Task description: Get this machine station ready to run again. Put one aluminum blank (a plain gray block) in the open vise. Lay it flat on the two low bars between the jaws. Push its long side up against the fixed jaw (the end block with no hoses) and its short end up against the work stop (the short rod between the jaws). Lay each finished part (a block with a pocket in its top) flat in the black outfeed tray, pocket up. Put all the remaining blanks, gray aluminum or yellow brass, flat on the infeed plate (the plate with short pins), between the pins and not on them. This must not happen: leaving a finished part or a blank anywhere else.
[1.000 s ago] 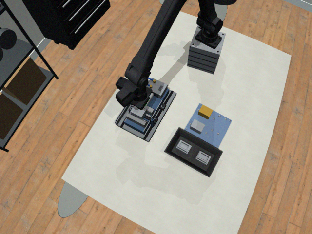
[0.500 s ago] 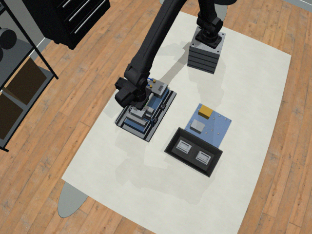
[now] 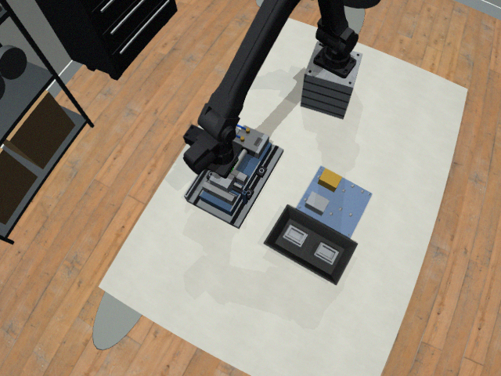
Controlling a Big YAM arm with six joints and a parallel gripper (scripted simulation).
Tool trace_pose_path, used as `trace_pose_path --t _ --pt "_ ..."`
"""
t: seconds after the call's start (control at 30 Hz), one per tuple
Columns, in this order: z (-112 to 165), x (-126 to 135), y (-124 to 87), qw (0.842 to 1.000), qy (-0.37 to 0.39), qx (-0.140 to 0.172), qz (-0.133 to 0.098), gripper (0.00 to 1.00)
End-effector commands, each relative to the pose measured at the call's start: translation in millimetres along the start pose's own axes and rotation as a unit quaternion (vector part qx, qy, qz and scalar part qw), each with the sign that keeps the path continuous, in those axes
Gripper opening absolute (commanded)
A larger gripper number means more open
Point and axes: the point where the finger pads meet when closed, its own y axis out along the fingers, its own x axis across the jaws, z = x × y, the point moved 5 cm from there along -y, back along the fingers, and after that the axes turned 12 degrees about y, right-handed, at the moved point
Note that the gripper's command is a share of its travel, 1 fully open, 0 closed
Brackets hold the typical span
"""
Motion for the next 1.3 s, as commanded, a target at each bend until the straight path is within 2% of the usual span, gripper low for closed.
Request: trace_pose_path --t 0.0,1.27 --pt "6.1 17.4 -1.4 1.000 -0.002 -0.002 -0.005 0.00" --pt "8.5 28.7 -1.4 1.000 -0.001 -0.002 -0.012 0.00"
